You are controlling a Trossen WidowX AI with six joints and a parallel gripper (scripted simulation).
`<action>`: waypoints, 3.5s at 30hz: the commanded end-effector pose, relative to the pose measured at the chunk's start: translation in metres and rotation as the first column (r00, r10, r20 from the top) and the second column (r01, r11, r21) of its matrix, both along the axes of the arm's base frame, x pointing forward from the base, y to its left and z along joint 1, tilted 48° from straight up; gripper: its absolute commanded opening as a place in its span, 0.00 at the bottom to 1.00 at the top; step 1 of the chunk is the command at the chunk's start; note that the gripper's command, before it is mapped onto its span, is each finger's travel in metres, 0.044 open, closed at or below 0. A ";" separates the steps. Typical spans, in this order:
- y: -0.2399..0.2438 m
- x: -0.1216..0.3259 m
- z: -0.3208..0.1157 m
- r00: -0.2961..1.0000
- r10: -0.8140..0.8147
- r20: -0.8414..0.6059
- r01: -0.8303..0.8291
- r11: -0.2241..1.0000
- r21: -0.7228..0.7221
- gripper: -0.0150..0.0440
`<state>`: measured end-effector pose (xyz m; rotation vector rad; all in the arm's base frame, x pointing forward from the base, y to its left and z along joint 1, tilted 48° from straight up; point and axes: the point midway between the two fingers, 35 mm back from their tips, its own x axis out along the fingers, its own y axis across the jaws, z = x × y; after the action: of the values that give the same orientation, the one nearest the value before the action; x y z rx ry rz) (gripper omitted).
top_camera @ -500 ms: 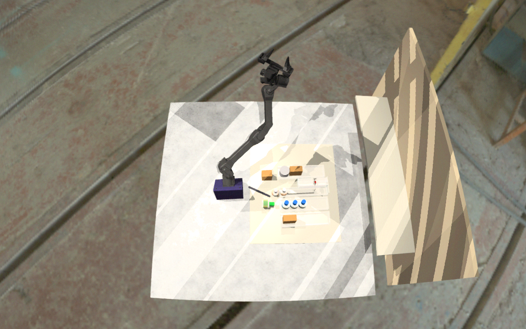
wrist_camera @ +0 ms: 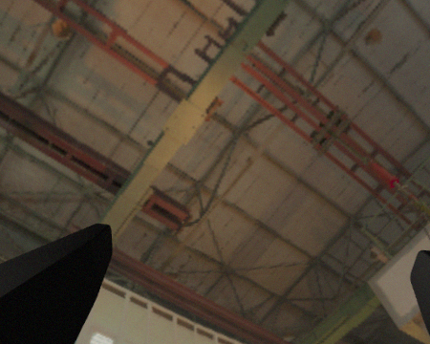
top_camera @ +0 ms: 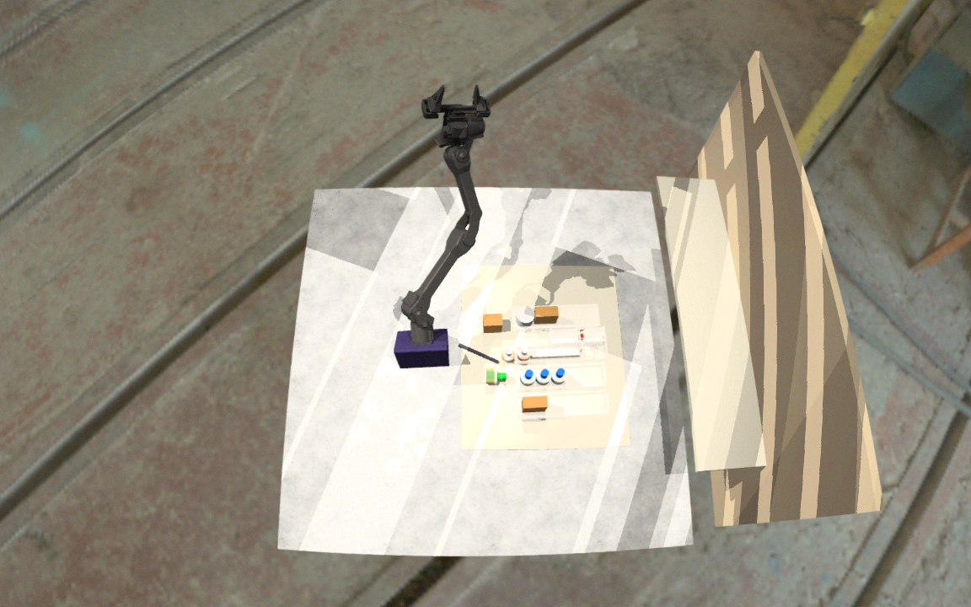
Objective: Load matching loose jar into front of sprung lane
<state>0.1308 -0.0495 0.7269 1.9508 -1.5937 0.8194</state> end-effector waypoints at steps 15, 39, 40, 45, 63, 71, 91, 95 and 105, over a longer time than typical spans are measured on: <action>-0.169 -0.162 -0.074 0.536 0.312 0.785 -0.681 0.709 0.183 1.00; -0.326 -0.054 -0.273 -0.021 -0.340 0.940 -0.991 0.129 0.025 1.00; -0.331 -0.045 -0.287 -0.025 -0.391 0.920 -0.994 0.104 0.017 1.00; -0.342 0.007 -0.359 -0.007 -0.630 0.776 -1.000 -0.010 -0.017 1.00; -0.217 0.164 -0.600 0.324 -0.941 -0.094 -0.945 -0.327 0.019 1.00; -0.125 0.181 -0.664 0.346 -0.830 -0.438 -0.900 -0.426 0.096 1.00; 0.012 0.143 -0.733 0.094 -0.564 -0.820 -0.721 -0.606 0.335 1.00; 0.034 0.143 -0.753 0.094 -0.563 -0.821 -0.721 -0.607 0.333 1.00; 0.048 0.144 -0.767 0.094 -0.562 -0.821 -0.722 -0.607 0.333 1.00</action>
<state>0.2777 -0.0123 -0.0311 0.6835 1.4581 0.5980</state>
